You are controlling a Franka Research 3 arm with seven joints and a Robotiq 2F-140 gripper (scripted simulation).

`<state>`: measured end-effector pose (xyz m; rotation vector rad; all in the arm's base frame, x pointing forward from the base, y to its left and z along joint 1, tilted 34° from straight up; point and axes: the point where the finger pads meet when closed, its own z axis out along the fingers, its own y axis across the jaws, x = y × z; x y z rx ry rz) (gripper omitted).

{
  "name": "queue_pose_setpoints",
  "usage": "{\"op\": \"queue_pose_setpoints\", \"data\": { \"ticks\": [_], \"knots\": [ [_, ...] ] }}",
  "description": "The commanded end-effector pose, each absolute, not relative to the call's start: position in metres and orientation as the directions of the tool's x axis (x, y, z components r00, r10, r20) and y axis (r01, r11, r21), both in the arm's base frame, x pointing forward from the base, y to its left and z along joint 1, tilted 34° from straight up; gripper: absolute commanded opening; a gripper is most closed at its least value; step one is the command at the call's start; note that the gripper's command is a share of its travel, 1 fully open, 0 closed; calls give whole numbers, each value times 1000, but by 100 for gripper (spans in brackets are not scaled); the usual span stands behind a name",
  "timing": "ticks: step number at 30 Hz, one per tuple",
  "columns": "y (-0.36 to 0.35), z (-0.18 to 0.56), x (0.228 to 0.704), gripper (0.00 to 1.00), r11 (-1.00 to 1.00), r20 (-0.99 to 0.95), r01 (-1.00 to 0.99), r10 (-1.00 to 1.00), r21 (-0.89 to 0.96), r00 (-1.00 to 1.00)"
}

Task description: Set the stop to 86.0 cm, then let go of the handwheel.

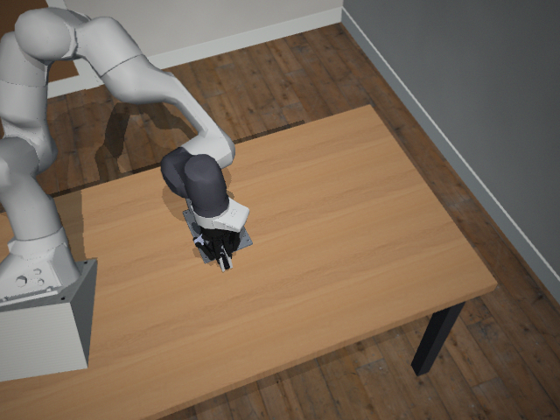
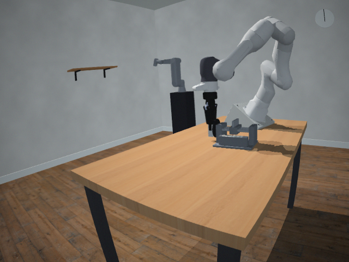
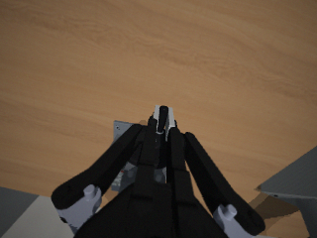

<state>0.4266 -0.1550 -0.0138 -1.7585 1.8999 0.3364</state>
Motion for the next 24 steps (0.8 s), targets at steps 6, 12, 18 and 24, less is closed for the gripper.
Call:
{"op": "queue_pose_setpoints", "data": {
  "ticks": [6, 12, 18, 24],
  "knots": [
    [-154, -14, 423, 4, 120, -532, -979, -846, -166, -14],
    [-155, -14, 423, 4, 120, -532, -979, -846, -166, -14],
    [-155, -14, 422, 4, 120, -532, -979, -846, -166, -14],
    [-155, -14, 421, 4, 120, -532, -979, -846, -166, -14]
  ]
}}
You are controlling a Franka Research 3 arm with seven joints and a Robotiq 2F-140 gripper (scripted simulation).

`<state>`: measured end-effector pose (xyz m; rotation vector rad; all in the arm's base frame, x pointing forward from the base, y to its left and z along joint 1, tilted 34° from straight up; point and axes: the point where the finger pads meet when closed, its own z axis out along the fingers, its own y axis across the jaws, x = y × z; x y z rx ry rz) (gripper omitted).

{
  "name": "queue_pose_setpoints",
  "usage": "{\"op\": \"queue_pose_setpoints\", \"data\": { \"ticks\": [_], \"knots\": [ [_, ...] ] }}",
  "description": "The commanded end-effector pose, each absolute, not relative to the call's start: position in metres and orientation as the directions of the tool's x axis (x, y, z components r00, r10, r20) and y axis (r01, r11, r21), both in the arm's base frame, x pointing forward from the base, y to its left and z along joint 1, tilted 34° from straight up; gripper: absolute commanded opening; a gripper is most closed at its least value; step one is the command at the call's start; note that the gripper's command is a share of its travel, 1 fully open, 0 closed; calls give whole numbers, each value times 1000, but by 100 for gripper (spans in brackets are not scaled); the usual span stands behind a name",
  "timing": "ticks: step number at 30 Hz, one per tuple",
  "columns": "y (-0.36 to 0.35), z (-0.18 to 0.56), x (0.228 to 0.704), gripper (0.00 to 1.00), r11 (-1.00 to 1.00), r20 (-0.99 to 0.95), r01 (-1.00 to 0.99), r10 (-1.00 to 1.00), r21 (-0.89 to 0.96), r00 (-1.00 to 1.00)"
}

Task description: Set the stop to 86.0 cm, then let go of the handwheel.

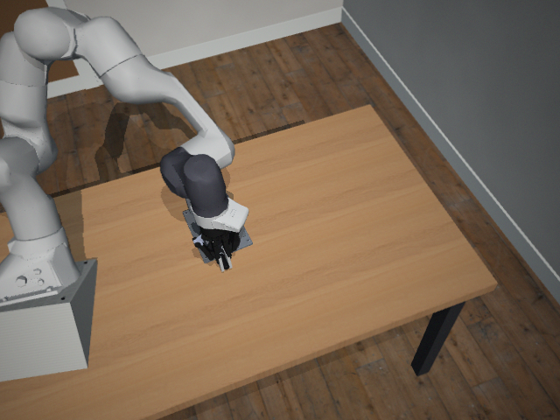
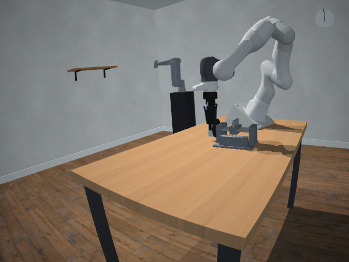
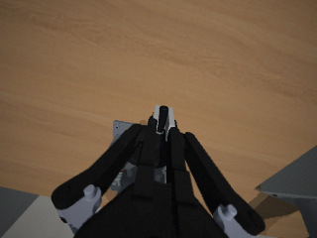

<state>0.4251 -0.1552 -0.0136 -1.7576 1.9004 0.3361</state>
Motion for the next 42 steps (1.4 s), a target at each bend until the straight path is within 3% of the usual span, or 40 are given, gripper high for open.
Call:
{"op": "queue_pose_setpoints", "data": {
  "ticks": [1, 42],
  "knots": [
    [-155, -14, 421, 4, 120, -533, -979, -846, -166, -14],
    [-163, -1, 403, 4, 120, -532, -979, -846, -166, -14]
  ]
}}
